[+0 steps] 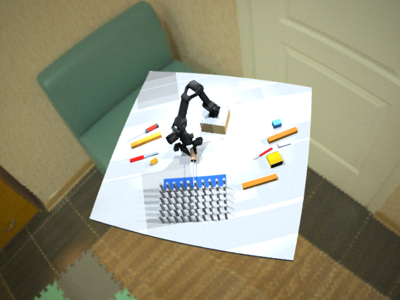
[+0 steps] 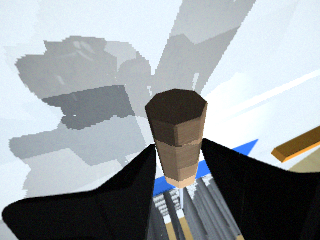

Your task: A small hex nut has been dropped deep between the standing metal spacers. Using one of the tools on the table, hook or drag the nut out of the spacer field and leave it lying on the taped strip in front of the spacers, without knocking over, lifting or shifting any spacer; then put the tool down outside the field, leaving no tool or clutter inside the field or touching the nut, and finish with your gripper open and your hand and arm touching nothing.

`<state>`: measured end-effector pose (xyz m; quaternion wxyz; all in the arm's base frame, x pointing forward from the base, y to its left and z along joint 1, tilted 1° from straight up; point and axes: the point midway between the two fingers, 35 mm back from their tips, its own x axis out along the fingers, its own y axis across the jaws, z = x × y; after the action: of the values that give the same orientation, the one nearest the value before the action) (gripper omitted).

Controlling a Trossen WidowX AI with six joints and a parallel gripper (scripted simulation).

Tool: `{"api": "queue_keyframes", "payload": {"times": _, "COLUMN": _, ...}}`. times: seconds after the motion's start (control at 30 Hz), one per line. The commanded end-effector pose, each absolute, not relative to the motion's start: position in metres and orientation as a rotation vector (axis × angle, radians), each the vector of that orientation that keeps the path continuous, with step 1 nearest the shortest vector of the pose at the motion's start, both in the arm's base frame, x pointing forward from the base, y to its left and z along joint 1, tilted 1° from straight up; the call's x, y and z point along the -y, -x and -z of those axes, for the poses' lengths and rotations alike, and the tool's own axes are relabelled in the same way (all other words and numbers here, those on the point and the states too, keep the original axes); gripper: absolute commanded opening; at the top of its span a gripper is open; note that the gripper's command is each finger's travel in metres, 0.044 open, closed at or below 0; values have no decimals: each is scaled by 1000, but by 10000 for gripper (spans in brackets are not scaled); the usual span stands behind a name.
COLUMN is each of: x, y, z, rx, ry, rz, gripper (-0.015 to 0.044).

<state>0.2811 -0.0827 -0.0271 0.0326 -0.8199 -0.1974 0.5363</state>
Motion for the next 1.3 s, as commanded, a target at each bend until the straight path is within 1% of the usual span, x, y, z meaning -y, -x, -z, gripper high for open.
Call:
{"api": "queue_keyframes", "payload": {"times": 0.0, "x": 83, "y": -287, "z": 27, "rx": 604, "ry": 2525, "rz": -1644, "gripper": 0}}
{"api": "queue_keyframes", "payload": {"times": 1.27, "x": 73, "y": -320, "z": 26, "rx": 605, "ry": 2527, "rz": -1640, "gripper": 0}}
